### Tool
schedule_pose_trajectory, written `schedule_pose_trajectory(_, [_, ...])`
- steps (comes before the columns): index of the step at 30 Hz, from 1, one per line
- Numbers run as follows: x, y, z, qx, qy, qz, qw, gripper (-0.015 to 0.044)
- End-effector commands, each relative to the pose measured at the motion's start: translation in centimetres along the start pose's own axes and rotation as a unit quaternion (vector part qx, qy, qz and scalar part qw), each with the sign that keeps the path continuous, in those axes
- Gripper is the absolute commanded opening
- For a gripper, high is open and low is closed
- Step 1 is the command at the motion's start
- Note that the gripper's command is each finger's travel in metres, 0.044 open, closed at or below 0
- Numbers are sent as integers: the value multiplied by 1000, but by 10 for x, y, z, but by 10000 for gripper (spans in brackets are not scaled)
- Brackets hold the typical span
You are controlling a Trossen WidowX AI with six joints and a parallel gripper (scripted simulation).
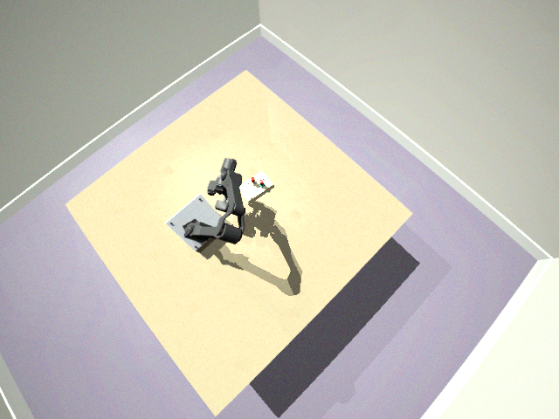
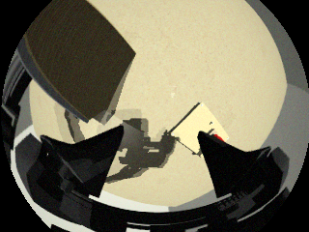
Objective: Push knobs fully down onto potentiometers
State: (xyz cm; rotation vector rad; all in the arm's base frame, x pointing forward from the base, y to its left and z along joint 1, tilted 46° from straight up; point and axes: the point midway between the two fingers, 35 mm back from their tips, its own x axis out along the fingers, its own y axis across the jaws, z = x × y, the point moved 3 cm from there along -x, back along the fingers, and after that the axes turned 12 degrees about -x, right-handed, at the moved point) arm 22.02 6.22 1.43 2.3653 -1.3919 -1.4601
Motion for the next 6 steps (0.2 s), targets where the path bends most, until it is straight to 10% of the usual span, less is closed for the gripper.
schedule_pose_trajectory(1, [0,1,1,2,-3,0,1000,440])
schedule_pose_trajectory(6, [0,1,1,2,-3,0,1000,440])
